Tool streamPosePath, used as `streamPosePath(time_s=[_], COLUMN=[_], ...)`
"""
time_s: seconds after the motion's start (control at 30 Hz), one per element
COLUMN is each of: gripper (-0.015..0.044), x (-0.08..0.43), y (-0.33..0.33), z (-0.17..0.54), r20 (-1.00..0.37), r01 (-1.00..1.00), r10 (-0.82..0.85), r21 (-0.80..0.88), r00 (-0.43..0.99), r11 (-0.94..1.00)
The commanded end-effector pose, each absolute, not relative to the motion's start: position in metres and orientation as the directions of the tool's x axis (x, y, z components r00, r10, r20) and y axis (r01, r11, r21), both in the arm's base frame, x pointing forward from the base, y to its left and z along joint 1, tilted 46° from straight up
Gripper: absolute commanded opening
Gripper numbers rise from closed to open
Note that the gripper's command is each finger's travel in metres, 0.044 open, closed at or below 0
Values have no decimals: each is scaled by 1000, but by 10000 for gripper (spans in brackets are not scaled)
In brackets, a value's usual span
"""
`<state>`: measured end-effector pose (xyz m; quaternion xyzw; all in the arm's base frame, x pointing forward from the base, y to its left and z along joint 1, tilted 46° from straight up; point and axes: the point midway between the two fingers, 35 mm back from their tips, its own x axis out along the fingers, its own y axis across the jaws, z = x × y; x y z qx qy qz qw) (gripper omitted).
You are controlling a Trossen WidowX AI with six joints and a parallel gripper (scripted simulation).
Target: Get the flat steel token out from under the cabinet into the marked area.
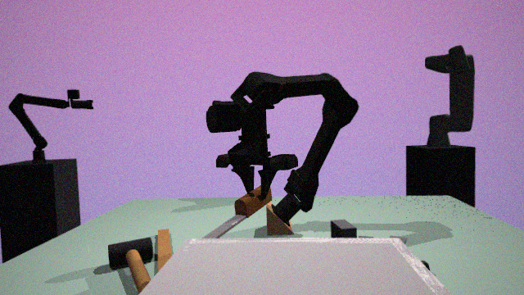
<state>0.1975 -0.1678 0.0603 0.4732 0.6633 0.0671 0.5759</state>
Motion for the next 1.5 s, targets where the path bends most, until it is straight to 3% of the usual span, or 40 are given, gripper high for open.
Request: streamPosePath(time_s=[0.0,1.47], gripper=[0,0], x=[197,197], y=[-170,-170], z=[63,62], r20=[-708,-708], r01=[522,206], r10=[696,696], r21=[642,704], r00=[122,122], r11=[561,680])
